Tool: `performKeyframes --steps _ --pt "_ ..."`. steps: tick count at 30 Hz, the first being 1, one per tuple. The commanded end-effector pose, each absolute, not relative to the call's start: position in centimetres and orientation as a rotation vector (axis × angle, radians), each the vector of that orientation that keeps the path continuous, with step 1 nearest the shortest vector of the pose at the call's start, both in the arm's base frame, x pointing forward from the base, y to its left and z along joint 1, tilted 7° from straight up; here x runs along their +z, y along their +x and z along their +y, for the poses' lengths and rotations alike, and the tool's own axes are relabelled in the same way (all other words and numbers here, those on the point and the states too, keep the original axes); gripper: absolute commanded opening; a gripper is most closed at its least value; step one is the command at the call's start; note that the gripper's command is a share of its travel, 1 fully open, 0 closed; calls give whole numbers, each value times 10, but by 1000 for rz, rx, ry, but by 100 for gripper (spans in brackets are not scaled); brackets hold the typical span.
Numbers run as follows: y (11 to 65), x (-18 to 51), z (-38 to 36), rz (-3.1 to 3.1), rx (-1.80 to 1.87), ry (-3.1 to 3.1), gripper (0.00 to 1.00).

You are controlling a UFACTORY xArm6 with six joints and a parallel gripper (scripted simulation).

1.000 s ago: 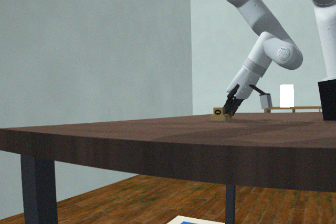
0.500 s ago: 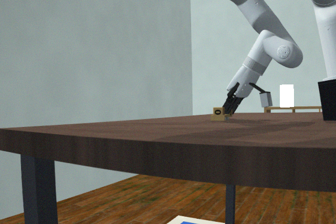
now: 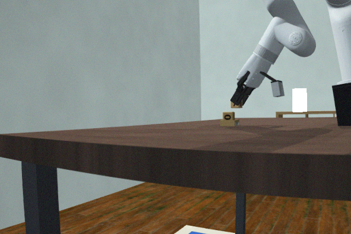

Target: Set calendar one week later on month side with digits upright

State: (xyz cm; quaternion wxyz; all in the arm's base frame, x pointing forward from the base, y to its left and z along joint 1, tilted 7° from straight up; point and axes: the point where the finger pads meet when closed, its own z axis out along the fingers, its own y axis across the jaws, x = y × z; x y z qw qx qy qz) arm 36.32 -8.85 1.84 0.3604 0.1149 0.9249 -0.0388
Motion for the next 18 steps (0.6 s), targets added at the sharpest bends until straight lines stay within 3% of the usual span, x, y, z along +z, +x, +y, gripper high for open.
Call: performKeyframes --steps 1,18 --pt "362 31 -88 2388 -99 297 27" --pt "362 37 -88 2388 -99 297 27"
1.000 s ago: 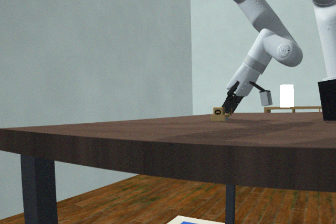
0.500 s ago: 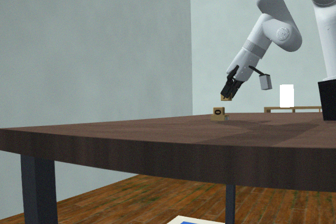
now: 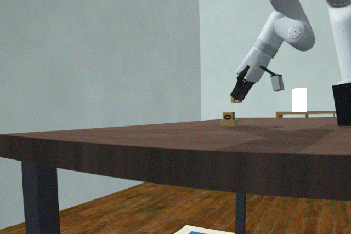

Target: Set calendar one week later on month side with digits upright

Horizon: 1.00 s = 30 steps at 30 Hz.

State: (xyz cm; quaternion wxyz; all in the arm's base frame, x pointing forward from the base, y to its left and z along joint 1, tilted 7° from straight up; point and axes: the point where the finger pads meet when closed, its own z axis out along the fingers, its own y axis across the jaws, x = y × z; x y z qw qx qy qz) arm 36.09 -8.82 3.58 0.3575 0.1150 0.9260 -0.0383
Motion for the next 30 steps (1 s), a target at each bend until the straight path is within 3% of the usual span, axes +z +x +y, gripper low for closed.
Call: performKeyframes --steps 1,30 --pt "362 37 -88 2388 -99 297 27" --pt "366 40 -89 2647 -64 327 27"
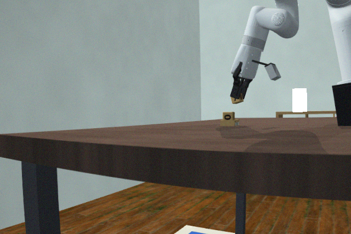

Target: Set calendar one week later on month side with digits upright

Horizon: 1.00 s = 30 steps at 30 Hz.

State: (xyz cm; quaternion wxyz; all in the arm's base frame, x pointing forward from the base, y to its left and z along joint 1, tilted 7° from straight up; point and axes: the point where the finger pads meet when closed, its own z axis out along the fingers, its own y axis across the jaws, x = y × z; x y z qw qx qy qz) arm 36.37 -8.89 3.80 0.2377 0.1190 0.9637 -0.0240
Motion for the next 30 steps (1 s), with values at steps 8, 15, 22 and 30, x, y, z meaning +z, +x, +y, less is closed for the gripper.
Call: performKeyframes --steps 8,15,22,30 --pt "367 39 -91 2666 -66 329 27" --pt "369 37 -94 2790 -60 346 27" --pt "369 40 -91 2892 -28 355 27" --pt "371 42 -91 2908 -21 356 27"
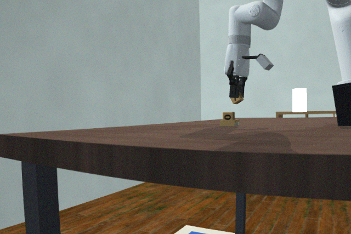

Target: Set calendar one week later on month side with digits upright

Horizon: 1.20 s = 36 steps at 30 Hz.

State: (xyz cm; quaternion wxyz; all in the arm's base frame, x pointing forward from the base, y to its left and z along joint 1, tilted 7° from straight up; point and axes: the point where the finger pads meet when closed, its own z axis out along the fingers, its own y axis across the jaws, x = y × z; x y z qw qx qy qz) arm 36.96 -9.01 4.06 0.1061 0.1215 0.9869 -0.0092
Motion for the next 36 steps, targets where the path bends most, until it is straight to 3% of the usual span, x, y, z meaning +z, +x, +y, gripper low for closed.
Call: performKeyframes --steps 1,36 --pt "371 41 -91 2914 -20 357 27" --pt "381 41 -93 3421 84 414 27"
